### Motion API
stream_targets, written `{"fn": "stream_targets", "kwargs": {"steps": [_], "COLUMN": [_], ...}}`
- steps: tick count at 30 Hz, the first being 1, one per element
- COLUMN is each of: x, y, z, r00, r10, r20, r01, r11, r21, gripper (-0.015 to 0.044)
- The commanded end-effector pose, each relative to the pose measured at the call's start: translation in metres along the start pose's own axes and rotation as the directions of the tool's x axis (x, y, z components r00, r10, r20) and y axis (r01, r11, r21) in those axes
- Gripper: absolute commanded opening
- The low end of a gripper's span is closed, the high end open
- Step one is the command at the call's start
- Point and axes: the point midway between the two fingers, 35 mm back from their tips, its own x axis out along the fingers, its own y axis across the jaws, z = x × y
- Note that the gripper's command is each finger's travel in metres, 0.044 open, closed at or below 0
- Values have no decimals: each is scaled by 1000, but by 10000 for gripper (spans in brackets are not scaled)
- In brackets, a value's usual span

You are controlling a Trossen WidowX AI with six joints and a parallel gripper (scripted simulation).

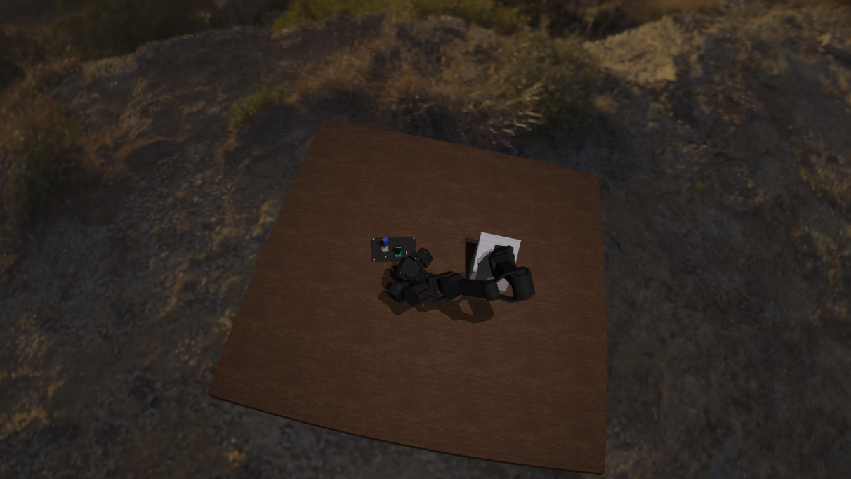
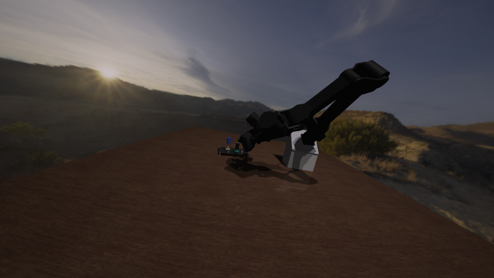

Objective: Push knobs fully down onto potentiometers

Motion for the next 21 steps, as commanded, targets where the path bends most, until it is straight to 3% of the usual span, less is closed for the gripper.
{"fn": "stream_targets", "kwargs": {"steps": [1, 10, 21], "x": [14, 40, 58], "y": [-10, -37, -66], "z": [1, 2, 6], "r00": [994, 932, 770], "r10": [-61, -175, -193], "r20": [-87, -317, -608], "r01": [56, 114, 26], "r11": [996, 973, 962], "r21": [-63, -201, -273], "gripper": [0, 0, 0]}}
